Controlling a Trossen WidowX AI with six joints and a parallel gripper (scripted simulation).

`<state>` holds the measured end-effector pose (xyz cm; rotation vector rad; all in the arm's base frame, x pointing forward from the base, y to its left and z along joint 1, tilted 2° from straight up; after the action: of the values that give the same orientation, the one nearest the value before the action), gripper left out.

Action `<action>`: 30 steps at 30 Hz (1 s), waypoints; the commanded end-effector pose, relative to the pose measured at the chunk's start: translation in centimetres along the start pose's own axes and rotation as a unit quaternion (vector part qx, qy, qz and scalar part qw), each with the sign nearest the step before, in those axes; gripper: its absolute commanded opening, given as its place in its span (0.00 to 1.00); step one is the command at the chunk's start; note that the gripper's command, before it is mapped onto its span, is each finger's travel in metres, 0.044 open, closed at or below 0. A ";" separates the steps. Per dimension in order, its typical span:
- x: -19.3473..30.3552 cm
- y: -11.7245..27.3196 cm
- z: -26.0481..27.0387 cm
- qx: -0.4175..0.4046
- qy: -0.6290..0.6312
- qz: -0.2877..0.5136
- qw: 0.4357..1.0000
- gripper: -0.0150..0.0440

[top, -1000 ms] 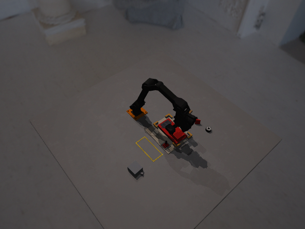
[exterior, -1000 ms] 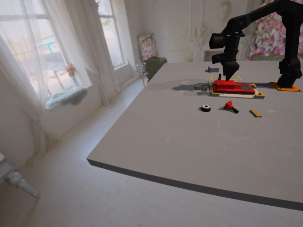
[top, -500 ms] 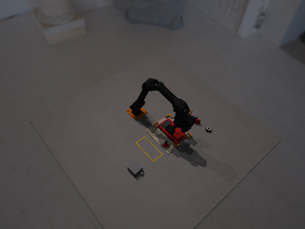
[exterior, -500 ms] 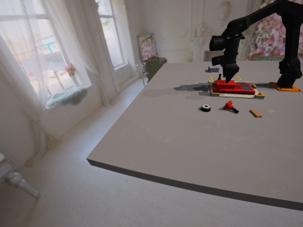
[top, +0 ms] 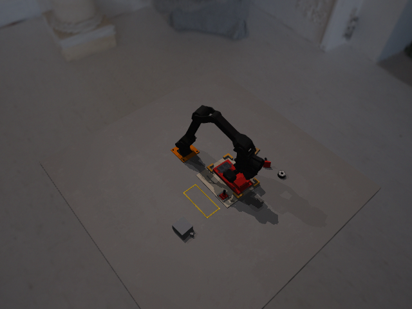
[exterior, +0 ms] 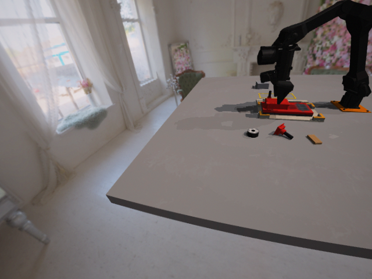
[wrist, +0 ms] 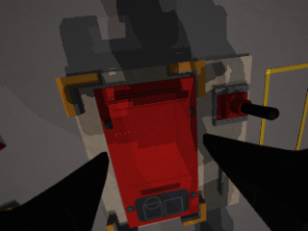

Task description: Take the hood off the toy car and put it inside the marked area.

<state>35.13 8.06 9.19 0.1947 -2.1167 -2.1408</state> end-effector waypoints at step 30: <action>0.1 -1.7 0.1 -0.002 -0.003 0.002 1.000 1.00</action>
<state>35.14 8.09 7.80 0.1969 -2.1172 -2.1420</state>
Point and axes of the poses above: the point midway between the two fingers, 35 mm back from their tips, its own y axis back along the fingers, its own z axis across the jaws, x = y × z, the point moved 1 cm from there along y, back along the fingers, and after that the axes turned 12 degrees about y, right-handed, at the moved point
